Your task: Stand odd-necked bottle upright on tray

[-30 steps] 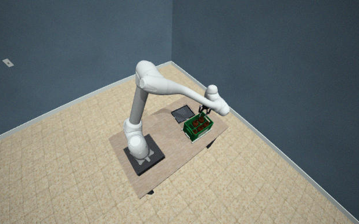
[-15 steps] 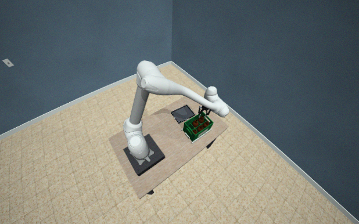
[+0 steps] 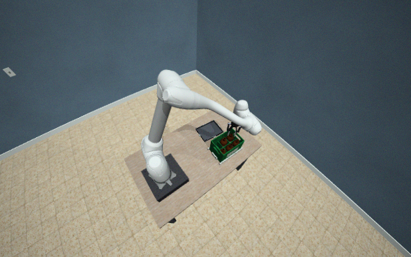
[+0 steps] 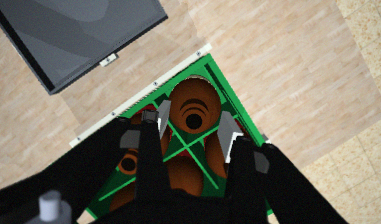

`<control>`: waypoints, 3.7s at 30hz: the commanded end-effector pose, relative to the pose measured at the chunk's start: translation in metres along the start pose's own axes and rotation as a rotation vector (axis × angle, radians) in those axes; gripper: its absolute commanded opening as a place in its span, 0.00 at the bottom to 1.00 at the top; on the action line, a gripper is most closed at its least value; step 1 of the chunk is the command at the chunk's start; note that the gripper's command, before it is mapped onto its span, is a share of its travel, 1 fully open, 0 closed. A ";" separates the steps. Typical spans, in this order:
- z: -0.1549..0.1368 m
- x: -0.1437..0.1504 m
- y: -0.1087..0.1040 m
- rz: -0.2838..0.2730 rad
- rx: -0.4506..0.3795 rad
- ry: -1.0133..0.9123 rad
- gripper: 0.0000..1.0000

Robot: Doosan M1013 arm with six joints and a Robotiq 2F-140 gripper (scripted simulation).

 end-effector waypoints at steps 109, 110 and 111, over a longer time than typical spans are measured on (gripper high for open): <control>0.000 -0.002 0.005 0.003 -0.001 0.003 0.00; 0.000 -0.002 0.005 0.003 -0.001 0.003 0.00; 0.000 -0.002 0.005 0.003 -0.001 0.003 0.00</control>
Point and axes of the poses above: the point where the finger pads meet when closed, its own y axis out along the fingers, its own x axis across the jaws, z = x × y, the point moved 8 cm from there along -y, back along the fingers, and after that the axes turned 5 degrees about -y, right-handed, at the moved point
